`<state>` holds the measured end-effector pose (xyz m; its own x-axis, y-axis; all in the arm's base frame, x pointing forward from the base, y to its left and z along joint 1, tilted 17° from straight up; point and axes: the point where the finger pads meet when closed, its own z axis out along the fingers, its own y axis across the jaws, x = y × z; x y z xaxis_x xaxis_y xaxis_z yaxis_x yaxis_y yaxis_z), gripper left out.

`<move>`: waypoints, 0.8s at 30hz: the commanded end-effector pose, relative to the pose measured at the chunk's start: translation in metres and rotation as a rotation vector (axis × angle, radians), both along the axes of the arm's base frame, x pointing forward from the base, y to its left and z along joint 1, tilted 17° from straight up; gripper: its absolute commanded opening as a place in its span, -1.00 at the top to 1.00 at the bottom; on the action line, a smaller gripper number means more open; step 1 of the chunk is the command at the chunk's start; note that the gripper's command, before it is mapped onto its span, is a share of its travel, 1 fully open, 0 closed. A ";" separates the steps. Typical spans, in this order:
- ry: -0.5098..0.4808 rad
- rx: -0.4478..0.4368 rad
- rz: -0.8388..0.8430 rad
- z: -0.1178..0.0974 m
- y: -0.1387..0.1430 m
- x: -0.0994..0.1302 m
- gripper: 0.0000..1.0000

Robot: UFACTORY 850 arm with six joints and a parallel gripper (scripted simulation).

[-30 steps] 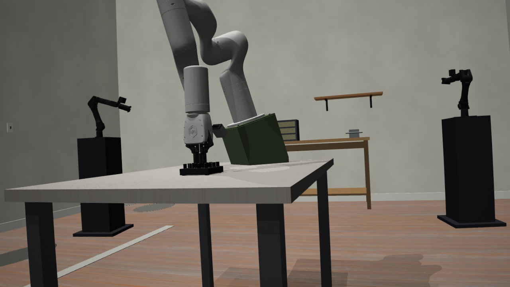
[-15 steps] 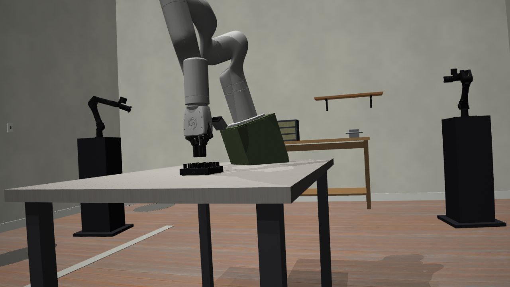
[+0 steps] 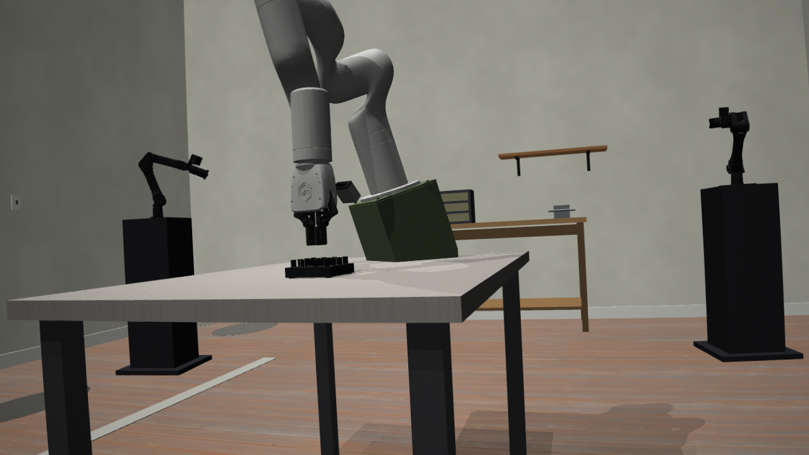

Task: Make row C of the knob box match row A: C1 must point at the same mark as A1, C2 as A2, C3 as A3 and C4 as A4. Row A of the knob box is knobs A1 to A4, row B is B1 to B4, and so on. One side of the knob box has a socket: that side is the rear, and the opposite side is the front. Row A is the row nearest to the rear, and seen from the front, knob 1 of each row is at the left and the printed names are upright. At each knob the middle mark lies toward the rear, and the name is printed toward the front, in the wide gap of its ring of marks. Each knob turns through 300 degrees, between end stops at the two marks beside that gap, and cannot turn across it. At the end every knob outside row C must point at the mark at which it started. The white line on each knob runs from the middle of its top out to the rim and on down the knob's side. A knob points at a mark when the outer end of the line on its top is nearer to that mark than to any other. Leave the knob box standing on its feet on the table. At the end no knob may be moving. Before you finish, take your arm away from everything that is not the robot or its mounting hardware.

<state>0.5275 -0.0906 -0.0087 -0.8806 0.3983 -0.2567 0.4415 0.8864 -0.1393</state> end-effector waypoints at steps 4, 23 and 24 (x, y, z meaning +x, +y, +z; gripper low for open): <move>-0.001 0.000 0.000 0.001 0.000 0.001 -1.00; -0.001 0.000 0.000 0.077 0.019 -0.013 -1.00; -0.001 0.000 0.000 0.082 0.020 -0.014 -1.00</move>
<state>0.5174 -0.0758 0.0495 -0.8769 0.3956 -0.2729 0.4410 0.8881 -0.1298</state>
